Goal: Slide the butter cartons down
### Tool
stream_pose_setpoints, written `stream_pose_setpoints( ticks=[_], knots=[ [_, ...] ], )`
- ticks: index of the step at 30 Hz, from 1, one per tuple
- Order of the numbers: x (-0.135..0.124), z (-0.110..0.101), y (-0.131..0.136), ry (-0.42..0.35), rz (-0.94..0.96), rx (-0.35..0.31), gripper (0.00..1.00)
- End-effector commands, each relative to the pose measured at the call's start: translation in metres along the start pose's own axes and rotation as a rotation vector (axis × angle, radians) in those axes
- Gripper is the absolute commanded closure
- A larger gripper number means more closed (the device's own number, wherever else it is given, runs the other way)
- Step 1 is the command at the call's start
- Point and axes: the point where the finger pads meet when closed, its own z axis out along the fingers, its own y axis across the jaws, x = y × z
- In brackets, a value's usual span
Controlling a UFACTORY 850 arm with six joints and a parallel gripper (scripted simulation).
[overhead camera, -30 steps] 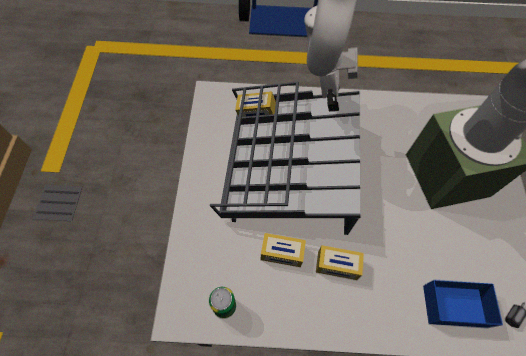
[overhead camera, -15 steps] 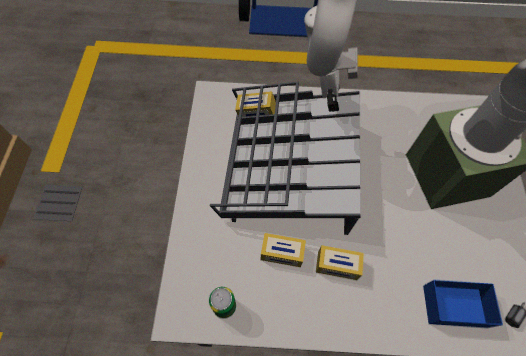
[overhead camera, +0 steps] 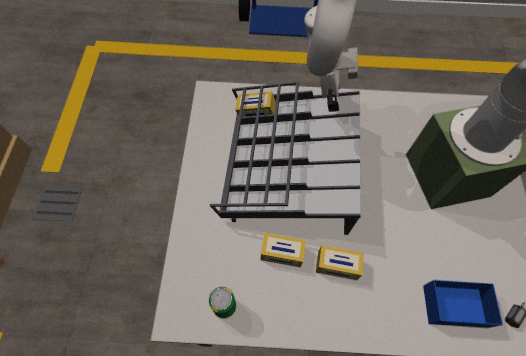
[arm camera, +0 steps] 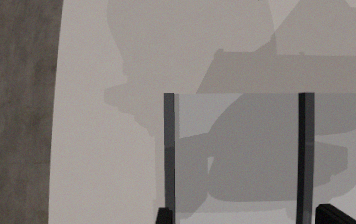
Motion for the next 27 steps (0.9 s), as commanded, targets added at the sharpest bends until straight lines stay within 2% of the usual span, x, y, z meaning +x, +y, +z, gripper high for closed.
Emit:
stream_pose_setpoints(
  ticks=[1,6,7,27],
  knots=[
    [-0.0006,-0.0007,-0.0002,-0.001,0.0,0.0,0.08],
    [-0.0006,-0.0007,-0.0002,-0.001,0.0,0.0,0.08],
    [-0.0006,-0.0007,-0.0002,-0.001,0.0,0.0,0.0],
    [-0.0006,-0.0007,-0.0002,-0.001,0.0,0.0,0.0]
  ],
)
